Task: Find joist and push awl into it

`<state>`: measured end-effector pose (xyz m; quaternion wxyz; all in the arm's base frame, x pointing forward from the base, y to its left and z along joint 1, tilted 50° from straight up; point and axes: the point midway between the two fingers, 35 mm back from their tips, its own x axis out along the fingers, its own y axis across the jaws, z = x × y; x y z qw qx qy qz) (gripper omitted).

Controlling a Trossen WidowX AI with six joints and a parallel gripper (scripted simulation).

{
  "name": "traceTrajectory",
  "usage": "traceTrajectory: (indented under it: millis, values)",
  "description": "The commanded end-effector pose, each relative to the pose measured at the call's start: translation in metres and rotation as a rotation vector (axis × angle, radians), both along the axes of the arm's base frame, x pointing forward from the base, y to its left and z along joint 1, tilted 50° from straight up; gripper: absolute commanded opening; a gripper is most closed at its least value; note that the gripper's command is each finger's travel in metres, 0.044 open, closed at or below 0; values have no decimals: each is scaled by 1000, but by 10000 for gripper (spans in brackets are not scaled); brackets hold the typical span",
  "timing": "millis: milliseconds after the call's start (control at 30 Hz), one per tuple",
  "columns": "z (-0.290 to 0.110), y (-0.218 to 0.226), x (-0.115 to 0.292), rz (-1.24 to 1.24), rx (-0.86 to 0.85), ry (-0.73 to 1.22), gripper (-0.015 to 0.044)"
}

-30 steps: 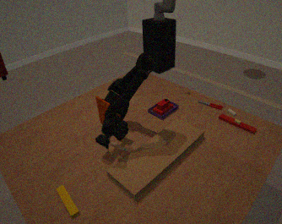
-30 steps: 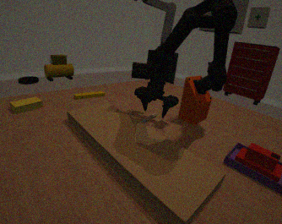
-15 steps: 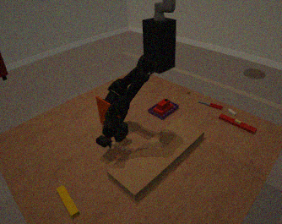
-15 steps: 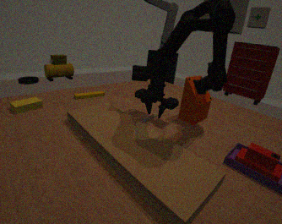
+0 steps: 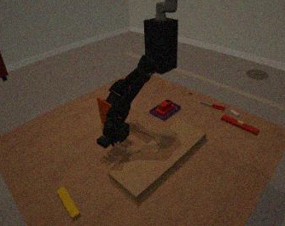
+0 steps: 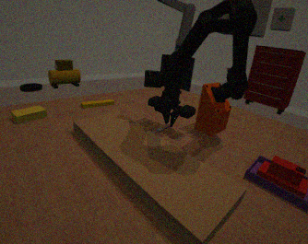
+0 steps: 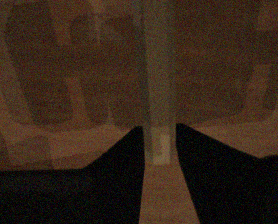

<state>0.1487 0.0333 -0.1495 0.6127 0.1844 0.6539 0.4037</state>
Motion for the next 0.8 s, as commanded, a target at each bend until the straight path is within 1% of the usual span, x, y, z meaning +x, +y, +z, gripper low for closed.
traceTrajectory:
  millis: [0,233,500,633,767]
  values:
    - [7,-13,8,-4,-12,-15,0]
    - [34,-49,17,-5,-19,-15,0]
    - [72,-88,15,-2,-12,-13,0]
    - [76,-92,14,6,-14,-15,0]
    - [75,-95,14,104,-74,-35,0]
